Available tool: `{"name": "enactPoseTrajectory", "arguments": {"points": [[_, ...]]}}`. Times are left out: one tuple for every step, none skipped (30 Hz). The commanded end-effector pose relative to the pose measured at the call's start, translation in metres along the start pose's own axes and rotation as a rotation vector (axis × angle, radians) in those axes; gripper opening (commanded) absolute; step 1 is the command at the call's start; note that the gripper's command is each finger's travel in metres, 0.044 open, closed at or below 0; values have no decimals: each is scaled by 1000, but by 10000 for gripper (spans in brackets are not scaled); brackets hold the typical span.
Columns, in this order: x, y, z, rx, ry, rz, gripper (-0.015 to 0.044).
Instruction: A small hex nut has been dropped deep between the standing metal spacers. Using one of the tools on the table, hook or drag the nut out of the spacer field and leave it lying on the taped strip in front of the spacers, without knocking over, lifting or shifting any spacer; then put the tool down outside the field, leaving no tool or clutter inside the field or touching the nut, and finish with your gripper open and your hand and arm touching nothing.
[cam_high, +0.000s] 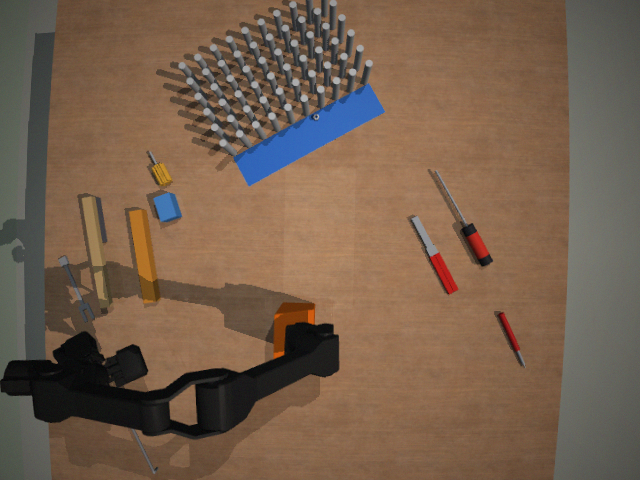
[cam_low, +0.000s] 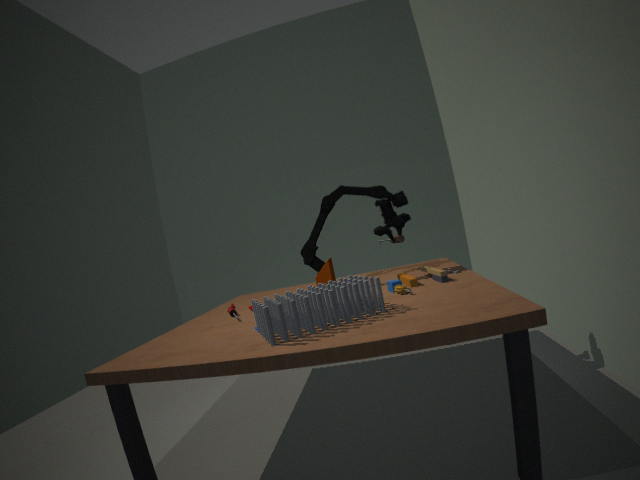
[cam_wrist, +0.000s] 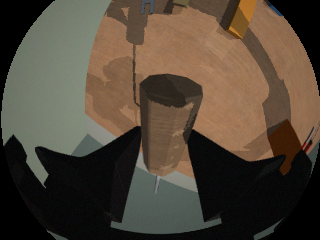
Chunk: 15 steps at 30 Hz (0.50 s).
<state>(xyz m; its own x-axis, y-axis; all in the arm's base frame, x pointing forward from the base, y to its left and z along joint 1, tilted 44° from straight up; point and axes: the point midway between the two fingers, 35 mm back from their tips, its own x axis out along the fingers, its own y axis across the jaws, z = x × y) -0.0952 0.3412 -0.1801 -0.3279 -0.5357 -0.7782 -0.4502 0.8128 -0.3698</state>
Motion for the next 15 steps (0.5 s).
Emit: {"name": "enactPoseTrajectory", "arguments": {"points": [[6,0,1,-5,7,0,0],[7,0,2,-5,7,0,0],[9,-1,2,-5,7,0,0],[10,-1,2,-5,7,0,0],[11,-1,3,-5,7,0,0],[12,-1,3,-5,7,0,0],[13,-1,3,-5,7,0,0],[14,-1,4,-5,7,1,0],[15,-1,4,-5,7,1,0],[16,-1,5,-5,7,1,0],[17,-1,5,-5,7,1,0],[18,-2,5,-5,7,1,0],[19,-2,6,-5,7,1,0],[21,-2,6,-5,7,1,0],[22,-2,6,-5,7,1,0]]}}
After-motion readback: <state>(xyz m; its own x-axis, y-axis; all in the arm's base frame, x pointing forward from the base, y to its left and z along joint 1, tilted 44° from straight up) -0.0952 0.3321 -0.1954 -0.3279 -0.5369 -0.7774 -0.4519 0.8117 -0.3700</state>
